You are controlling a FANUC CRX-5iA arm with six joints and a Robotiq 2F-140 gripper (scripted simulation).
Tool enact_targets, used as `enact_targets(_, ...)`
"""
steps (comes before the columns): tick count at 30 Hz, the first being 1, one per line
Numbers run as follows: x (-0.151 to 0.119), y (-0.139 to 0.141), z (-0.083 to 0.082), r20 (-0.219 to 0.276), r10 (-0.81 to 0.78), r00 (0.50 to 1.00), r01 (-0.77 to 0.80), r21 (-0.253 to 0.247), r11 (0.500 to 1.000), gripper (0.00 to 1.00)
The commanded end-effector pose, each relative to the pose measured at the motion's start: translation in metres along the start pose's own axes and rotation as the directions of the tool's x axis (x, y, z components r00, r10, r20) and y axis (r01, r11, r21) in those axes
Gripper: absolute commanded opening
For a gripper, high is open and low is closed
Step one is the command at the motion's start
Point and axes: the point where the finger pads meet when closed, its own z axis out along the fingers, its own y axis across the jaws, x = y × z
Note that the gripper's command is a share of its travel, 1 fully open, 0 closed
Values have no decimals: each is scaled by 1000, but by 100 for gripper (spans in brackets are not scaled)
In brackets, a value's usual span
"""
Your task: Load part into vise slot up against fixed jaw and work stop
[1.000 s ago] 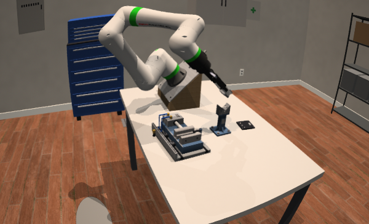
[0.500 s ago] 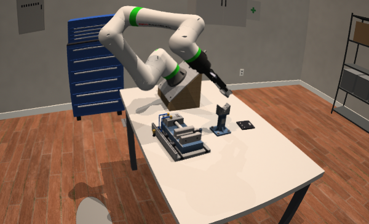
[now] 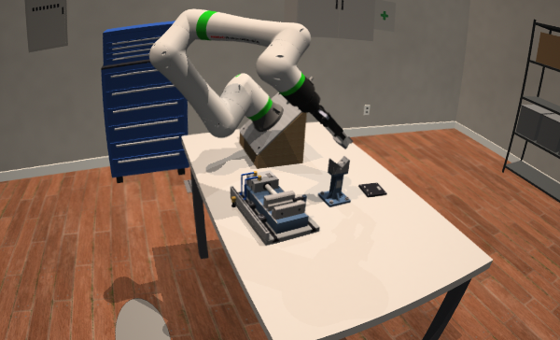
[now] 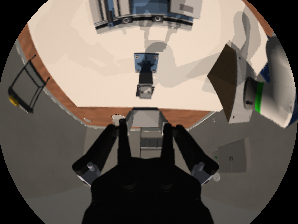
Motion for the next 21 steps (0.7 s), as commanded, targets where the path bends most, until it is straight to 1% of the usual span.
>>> enact_targets(1,0,0,0,0,0,1000,0,0,1000,0)
enact_targets(21,9,0,9,0,0,1000,0,0,1000,0)
